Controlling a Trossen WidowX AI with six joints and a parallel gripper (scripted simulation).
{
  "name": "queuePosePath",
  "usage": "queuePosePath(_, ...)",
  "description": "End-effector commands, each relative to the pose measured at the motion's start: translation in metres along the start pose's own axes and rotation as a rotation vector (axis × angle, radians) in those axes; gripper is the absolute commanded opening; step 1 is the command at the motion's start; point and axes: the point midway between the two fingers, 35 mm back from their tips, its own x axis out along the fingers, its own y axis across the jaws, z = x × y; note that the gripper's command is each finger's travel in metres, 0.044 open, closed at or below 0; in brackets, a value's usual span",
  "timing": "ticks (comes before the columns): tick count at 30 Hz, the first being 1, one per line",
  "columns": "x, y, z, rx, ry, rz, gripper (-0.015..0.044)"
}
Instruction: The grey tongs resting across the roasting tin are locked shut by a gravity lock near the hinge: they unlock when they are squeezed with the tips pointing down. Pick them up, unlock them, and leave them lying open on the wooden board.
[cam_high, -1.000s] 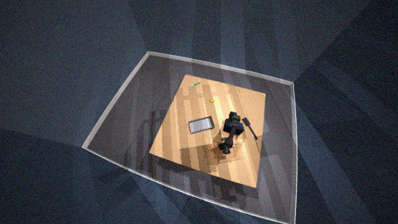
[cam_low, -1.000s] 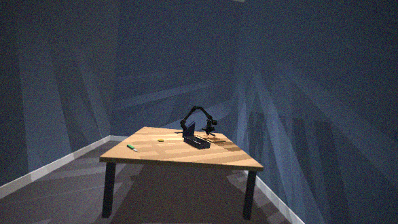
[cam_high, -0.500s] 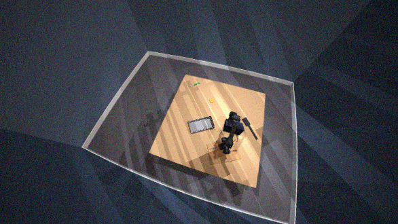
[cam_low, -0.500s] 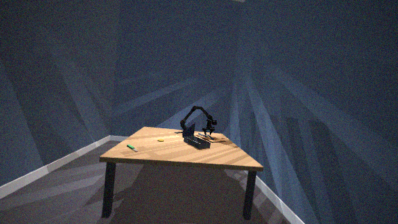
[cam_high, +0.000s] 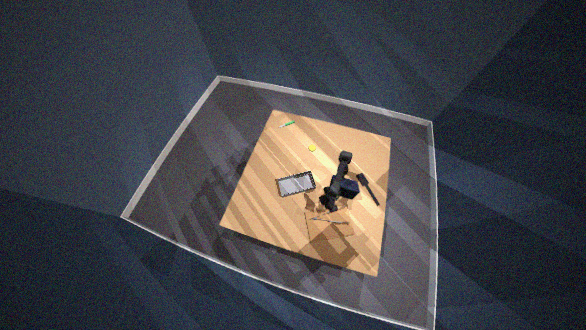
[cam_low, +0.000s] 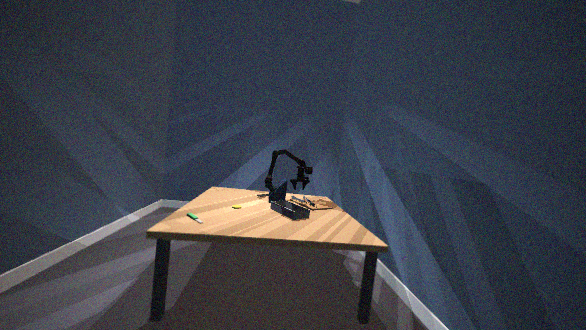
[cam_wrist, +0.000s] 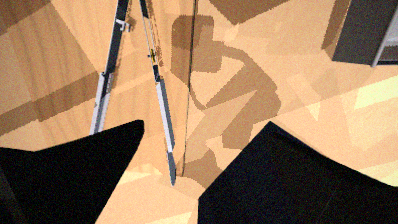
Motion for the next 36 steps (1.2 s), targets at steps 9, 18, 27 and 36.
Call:
queuePosePath(9, -0.027, -0.05, -0.006, 0.003, 0.005, -0.013, 0.044)
queuePosePath(18, -0.071, -0.047, -0.007, 0.009, 0.008, -0.005, 0.044)
queuePosePath(27, -0.071, -0.047, -0.007, 0.009, 0.008, -0.005, 0.044)
queuePosePath(36, -0.071, -0.047, -0.007, 0.009, 0.008, -0.005, 0.044)
